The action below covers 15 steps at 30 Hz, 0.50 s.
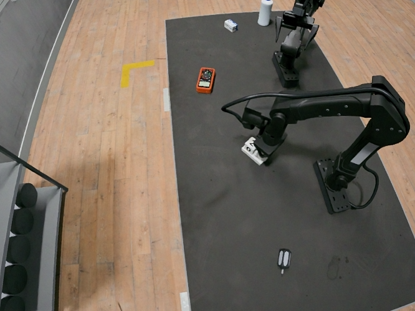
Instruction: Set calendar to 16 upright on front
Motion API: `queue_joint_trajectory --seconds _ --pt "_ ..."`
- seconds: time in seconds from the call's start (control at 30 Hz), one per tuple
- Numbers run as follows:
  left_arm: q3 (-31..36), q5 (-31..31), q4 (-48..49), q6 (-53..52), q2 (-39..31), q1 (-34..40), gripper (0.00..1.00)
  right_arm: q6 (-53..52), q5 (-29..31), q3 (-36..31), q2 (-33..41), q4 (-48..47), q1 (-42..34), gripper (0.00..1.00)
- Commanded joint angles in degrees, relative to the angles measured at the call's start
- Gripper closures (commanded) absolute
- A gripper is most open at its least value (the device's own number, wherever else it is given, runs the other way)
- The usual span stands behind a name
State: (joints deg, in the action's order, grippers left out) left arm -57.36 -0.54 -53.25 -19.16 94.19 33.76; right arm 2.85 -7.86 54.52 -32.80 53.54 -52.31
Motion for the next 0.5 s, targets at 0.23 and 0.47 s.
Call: queue_joint_trajectory --seconds 0.23,0.47 --pt "0.98 0.28 1.49 -0.3 0.06 0.15 0.65 0.3 -0.15 1.5 -0.25 -0.08 0.49 0.0" --pt "-1.89 0.79 3.33 0.89 4.02 1.43 0.65 0.3 -0.15 1.5 -0.25 -0.08 0.49 0.0"
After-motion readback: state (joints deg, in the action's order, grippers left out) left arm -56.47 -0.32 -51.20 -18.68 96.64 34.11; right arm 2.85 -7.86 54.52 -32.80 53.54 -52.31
